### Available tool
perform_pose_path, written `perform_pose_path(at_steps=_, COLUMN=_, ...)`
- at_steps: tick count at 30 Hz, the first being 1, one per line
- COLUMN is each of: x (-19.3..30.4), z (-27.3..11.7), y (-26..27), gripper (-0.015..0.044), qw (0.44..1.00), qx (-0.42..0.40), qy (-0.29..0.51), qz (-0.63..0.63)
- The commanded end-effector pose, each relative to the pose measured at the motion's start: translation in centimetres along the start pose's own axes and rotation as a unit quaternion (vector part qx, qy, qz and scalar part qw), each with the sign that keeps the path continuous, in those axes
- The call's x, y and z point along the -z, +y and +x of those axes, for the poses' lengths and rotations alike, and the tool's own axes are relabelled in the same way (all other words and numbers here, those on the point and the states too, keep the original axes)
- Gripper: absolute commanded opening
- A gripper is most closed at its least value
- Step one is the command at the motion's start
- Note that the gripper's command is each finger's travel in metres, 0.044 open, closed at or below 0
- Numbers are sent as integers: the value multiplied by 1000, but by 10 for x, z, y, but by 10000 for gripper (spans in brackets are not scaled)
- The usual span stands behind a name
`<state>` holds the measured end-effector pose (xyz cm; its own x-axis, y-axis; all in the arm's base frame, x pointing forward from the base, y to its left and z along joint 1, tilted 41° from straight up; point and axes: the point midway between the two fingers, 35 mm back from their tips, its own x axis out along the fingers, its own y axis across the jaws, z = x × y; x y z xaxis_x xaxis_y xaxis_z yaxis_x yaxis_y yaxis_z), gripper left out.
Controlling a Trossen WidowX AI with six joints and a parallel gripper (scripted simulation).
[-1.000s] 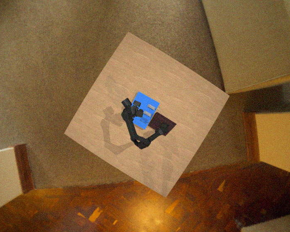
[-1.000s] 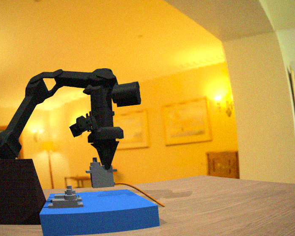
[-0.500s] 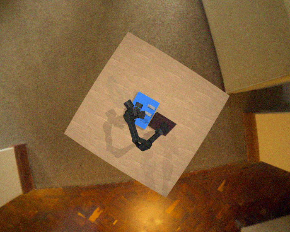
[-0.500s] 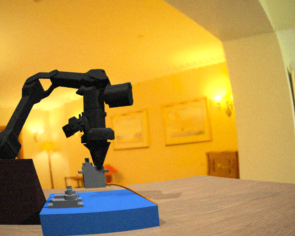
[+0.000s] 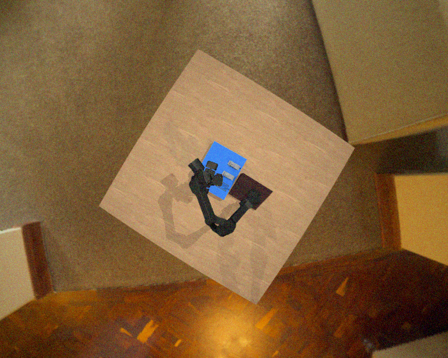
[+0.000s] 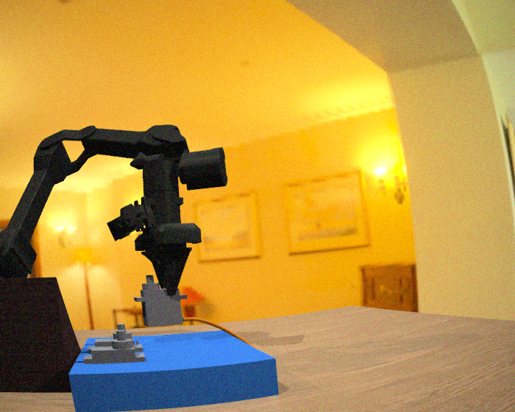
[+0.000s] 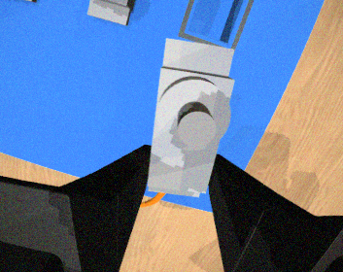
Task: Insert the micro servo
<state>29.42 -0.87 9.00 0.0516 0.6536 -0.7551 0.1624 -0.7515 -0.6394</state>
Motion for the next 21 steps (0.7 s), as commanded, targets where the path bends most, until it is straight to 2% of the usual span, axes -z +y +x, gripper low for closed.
perform_pose_path(at_steps=1, x=0, z=-2, y=-2, gripper=0, qw=998, qx=0, qy=4, qz=-65)
perform_pose_path(at_steps=11, x=0, z=-2, y=-2, gripper=0, qw=971, qx=-1, qy=4, qz=-237)
perform_pose_path(at_steps=21, x=0, z=-2, y=-2, gripper=0, qw=916, qx=-1, qy=4, qz=-401)
